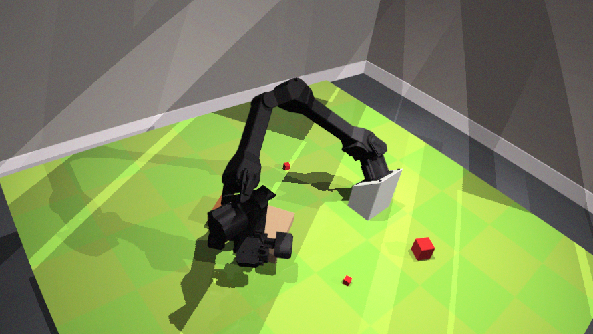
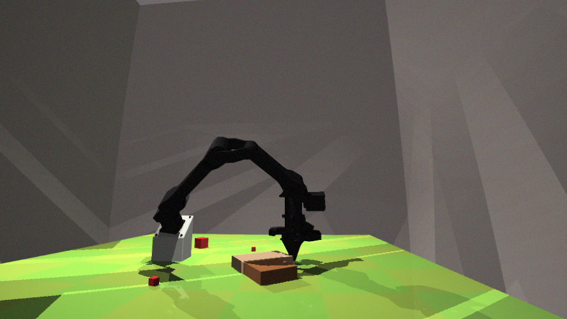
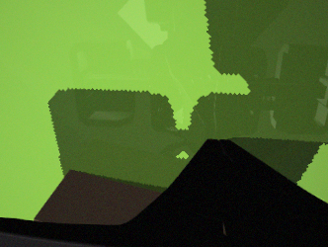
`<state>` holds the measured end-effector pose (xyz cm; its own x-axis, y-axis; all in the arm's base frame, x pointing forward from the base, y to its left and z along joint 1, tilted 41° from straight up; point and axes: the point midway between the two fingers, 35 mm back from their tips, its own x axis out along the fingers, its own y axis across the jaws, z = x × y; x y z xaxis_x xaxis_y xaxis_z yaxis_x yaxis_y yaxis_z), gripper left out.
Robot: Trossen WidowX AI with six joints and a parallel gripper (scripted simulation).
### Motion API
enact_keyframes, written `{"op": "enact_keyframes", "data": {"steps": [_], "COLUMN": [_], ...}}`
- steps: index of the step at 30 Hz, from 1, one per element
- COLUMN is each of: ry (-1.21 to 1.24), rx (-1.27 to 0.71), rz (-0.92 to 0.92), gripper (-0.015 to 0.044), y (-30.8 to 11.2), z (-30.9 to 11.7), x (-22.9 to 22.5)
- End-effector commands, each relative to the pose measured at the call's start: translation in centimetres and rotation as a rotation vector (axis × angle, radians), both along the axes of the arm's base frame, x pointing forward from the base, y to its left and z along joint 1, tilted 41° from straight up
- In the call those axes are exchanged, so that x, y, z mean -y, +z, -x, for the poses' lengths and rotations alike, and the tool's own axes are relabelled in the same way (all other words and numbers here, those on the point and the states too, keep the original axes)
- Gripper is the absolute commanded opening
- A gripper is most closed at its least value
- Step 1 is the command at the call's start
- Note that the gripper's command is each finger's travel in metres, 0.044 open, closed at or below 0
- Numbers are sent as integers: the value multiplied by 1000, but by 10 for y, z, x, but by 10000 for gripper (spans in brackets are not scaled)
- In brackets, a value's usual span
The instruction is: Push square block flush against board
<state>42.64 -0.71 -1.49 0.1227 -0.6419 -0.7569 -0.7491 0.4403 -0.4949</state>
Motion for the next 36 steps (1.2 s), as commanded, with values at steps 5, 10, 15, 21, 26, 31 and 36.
{"op": "enact_keyframes", "data": {"steps": [5,10,15,21,26,31,36], "ry": [0,0,0,0,0,-11,-88], "rx": [7,8,8,5,7,16,77], "rz": [0,-1,-1,-2,-4,-6,-20], "gripper": [0,0,0,0,0,0,0], "y": [-4,-8,-11,9,31,36,71], "z": [-10,-15,-20,-16,-11,-7,27], "x": [-10,-15,-20,-37,-55,-50,-13]}}
